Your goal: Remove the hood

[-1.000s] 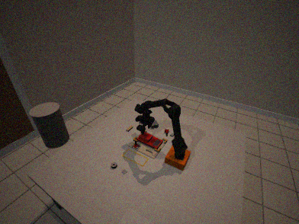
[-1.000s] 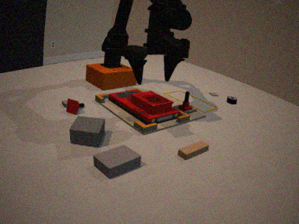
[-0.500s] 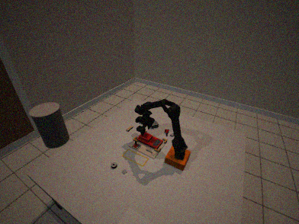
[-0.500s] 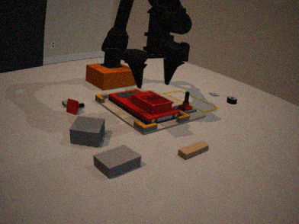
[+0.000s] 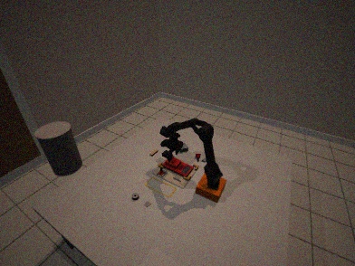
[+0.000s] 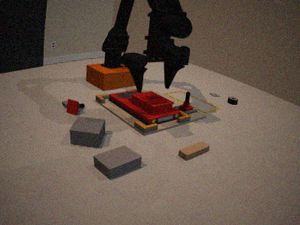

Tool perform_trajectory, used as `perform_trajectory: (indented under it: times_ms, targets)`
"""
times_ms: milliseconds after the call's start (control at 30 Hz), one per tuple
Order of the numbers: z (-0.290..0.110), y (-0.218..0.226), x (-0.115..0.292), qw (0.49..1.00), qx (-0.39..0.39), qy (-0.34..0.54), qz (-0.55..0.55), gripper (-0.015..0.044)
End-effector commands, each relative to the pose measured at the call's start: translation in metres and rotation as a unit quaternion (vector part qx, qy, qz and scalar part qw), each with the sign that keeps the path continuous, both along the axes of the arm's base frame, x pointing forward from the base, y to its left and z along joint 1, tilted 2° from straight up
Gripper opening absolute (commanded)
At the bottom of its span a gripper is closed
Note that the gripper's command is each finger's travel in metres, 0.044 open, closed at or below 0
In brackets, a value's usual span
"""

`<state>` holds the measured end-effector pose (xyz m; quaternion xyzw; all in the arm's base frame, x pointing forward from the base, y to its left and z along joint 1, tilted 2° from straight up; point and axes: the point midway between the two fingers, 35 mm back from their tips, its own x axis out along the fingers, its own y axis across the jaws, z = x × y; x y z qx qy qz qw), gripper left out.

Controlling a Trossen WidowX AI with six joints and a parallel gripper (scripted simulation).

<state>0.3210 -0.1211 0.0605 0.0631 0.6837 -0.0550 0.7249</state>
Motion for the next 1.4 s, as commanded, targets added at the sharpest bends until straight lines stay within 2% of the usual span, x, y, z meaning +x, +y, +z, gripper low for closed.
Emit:
perform_trajectory:
  times_ms: [0, 1367]
  targets:
    - [-0.005, 0.002, -0.002, 1.000, 0.003, 0.003, -0.002, 0.0440]
    - [-0.026, 0.002, -0.002, 1.000, 0.003, 0.003, -0.002, 0.0440]
